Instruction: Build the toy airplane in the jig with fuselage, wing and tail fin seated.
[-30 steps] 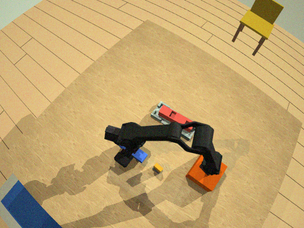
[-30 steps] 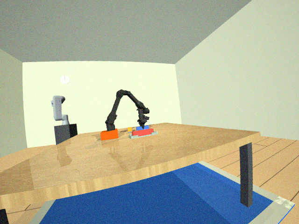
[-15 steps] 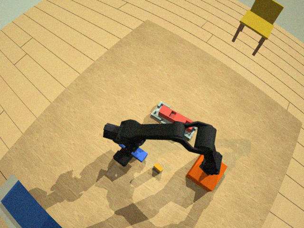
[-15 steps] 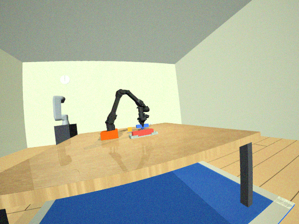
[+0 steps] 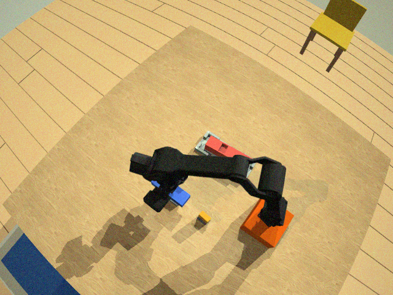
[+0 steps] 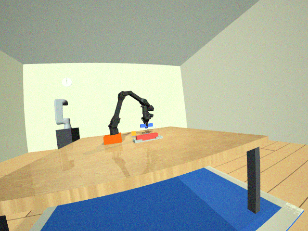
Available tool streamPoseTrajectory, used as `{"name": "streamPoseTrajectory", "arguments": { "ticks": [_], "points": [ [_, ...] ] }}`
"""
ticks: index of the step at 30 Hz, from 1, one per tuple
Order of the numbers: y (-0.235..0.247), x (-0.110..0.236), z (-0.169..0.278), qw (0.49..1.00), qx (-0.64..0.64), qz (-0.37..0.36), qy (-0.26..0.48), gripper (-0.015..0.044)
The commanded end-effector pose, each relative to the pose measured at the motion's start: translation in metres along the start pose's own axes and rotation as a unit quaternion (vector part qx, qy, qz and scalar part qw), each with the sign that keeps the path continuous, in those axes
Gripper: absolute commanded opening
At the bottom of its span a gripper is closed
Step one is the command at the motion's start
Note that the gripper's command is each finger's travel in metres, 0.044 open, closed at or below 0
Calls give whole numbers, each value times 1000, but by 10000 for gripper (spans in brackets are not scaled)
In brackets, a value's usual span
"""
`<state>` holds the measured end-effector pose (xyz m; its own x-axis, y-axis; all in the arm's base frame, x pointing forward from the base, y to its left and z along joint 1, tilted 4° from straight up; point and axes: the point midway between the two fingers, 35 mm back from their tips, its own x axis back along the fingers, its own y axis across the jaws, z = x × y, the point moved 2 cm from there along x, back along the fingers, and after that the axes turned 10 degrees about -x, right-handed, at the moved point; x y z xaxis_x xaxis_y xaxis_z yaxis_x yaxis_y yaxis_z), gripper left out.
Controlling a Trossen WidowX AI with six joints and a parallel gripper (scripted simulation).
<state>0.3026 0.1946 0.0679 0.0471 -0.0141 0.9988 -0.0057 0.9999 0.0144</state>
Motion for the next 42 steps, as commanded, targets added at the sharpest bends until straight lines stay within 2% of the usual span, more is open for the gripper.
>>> {"name": "streamPoseTrajectory", "arguments": {
  "ticks": [1, 16, 42],
  "points": [
    [1, 13, -1, 1000, 0, -2, -3, 0],
    [-2, 59, 4, 1000, 4, -1, -4, 0],
    [-75, 48, -20, 980, -197, 1, -7, 0]
  ]
}}
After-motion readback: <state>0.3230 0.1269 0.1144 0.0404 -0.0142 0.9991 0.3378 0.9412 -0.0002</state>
